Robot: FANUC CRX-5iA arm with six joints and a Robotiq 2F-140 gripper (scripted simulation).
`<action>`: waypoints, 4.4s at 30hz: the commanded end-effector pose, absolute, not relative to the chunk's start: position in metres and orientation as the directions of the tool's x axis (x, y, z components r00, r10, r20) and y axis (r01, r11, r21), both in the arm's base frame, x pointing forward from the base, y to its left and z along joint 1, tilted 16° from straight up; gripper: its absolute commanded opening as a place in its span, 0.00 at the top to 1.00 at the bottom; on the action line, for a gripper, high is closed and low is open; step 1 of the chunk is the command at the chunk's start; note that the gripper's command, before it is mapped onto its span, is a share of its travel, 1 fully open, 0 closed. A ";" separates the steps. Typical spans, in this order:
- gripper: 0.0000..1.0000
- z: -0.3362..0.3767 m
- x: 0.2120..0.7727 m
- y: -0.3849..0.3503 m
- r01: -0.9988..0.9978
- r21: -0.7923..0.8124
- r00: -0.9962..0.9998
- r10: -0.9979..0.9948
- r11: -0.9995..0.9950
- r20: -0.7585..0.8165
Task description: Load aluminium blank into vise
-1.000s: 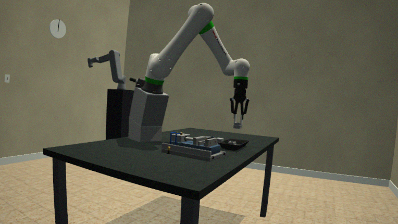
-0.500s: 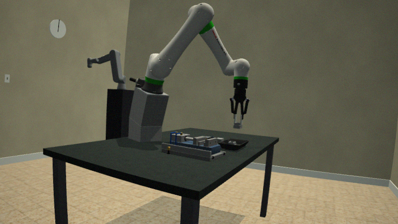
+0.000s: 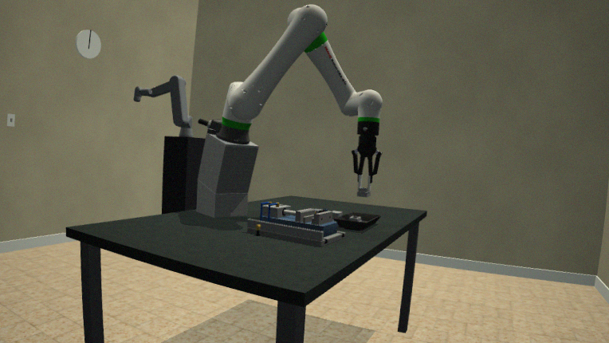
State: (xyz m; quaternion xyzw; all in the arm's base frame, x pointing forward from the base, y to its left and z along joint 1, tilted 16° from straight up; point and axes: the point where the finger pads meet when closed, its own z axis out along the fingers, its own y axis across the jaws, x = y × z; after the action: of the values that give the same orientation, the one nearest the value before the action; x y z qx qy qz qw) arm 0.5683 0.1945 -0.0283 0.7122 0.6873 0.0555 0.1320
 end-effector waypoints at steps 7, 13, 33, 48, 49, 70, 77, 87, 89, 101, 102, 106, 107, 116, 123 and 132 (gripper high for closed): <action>1.00 -0.030 0.569 0.194 0.964 0.265 0.049 0.994 -0.021 -0.102; 1.00 -0.032 0.569 0.194 0.964 0.265 0.049 0.994 -0.021 -0.102; 1.00 -0.054 0.576 0.192 0.964 0.265 0.049 0.994 -0.021 -0.102; 1.00 -0.079 0.582 0.189 0.964 0.265 0.049 0.994 -0.021 -0.102; 1.00 -0.081 0.583 0.189 0.964 0.265 0.049 0.994 -0.021 -0.102; 1.00 -0.113 0.592 0.185 0.964 0.265 0.049 0.994 -0.021 -0.102; 1.00 -0.119 0.593 0.184 0.964 0.265 0.049 0.994 -0.021 -0.102; 1.00 -0.123 0.594 0.184 0.964 0.265 0.049 0.994 -0.021 -0.102; 1.00 -0.123 0.595 0.184 0.964 0.265 0.049 0.994 -0.021 -0.102; 1.00 -0.124 0.595 0.184 0.964 0.265 0.049 0.994 -0.021 -0.102; 1.00 -0.124 0.595 0.184 0.964 0.265 0.049 0.994 -0.021 -0.102; 1.00 -0.124 0.595 0.184 0.964 0.265 0.049 0.994 -0.021 -0.102; 1.00 -0.124 0.595 0.184 0.964 0.265 0.049 0.994 -0.021 -0.102; 1.00 -0.124 0.595 0.184 0.964 0.265 0.049 0.994 -0.021 -0.102; 1.00 -0.124 0.595 0.184 0.964 0.265 0.049 0.994 -0.021 -0.102; 1.00 -0.124 0.595 0.184 0.964 0.265 0.049 0.994 -0.021 -0.102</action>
State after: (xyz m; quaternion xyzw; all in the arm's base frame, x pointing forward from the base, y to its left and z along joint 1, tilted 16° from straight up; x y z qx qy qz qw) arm 0.5945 0.1836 -0.1239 0.7122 0.6872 0.0555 0.1320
